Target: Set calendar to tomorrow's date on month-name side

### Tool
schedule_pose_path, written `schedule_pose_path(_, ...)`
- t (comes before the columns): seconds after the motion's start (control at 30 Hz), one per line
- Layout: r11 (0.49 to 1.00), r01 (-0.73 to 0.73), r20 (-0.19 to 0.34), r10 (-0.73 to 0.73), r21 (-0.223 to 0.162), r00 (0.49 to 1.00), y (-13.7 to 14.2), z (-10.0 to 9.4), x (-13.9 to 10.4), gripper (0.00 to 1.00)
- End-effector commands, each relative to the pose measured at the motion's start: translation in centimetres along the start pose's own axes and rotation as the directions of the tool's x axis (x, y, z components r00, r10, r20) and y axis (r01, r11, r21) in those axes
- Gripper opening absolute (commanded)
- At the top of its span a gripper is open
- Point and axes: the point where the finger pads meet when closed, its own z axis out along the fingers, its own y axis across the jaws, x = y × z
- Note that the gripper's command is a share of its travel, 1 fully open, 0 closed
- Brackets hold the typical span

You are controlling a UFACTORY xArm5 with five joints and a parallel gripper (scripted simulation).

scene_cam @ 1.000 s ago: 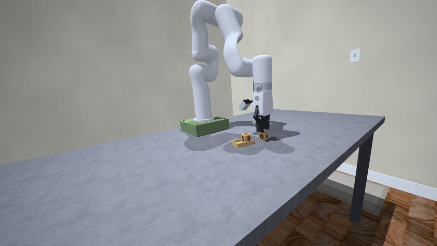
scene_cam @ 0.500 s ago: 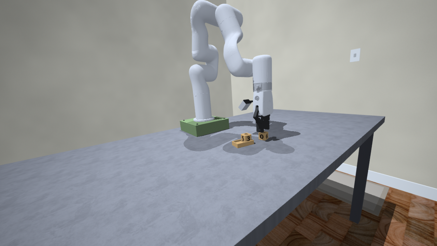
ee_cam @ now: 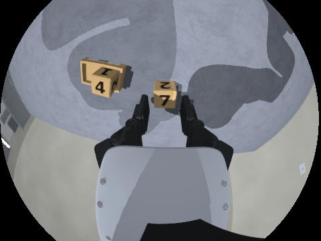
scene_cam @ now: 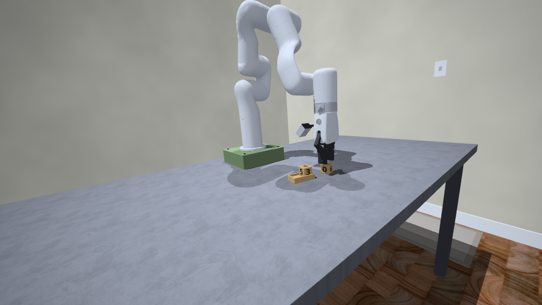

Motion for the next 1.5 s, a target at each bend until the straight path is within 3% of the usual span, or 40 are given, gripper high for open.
schedule_pose_path(0.0,1.000,0.000,0.003,0.000,0.000,1.000,0.0,-0.1,-0.1,0.49)
schedule_pose_path(0.43,1.000,0.000,0.003,0.000,0.000,1.000,0.0,-0.4,-0.1,0.49)
schedule_pose_path(0.87,1.000,0.000,0.003,0.000,0.000,1.000,0.0,-4.3,-0.1,0.49)
schedule_pose_path(1.17,1.000,0.000,0.004,0.000,0.000,1.000,0.0,-4.7,-0.1,0.49)
schedule_pose_path(1.23,1.000,0.000,0.023,0.000,0.000,1.000,0.0,-4.7,-0.1,0.49)
schedule_pose_path(1.4,1.000,0.000,0.136,0.000,0.000,0.991,0.0,-4.8,0.1,0.49)
schedule_pose_path(1.47,1.000,0.000,0.148,0.000,0.000,0.989,0.0,-4.8,0.2,0.49)
